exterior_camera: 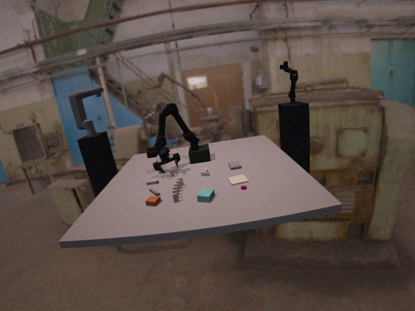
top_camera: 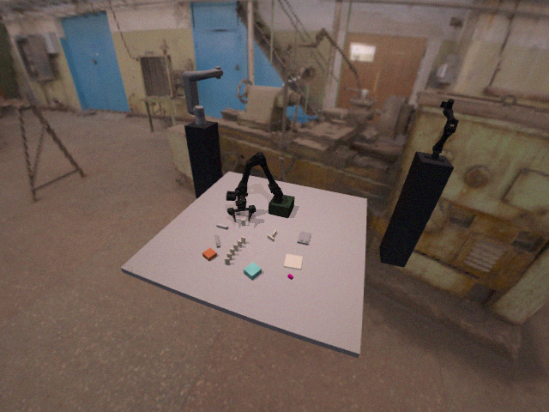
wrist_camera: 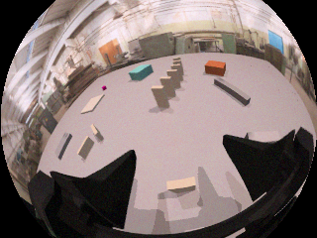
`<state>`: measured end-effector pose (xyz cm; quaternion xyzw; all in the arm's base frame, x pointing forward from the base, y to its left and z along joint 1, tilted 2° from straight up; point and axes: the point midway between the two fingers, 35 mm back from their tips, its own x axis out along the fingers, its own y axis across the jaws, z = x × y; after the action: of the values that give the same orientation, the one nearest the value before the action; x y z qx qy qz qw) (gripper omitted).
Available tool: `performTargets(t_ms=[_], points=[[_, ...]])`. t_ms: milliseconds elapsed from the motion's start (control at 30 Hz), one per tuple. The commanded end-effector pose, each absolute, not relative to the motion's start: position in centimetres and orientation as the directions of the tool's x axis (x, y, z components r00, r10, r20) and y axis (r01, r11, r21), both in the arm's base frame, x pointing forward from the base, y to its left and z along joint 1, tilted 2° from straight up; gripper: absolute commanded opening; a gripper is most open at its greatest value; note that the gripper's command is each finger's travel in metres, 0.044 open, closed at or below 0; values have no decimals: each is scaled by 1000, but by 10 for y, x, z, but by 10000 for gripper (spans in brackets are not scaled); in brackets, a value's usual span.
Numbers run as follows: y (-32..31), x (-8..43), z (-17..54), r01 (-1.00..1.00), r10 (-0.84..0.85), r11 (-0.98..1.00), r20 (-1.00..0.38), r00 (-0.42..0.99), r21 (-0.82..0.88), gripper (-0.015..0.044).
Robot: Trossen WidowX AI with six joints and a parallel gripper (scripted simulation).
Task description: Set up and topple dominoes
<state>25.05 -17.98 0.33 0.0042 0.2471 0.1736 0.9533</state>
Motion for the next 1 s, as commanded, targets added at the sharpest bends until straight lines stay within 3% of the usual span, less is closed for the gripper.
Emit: performTargets(t_ms=[0,200,767,967], points=[[-176,264,10,-298,266,947,-816,514,121,440],[-169,248,60,-292,-4,956,-995,95,-31,440],[-168,245,67,-299,-49,952,-998,50,-62,440],[-171,248,11,-299,-49,952,-998,50,-61,440]])
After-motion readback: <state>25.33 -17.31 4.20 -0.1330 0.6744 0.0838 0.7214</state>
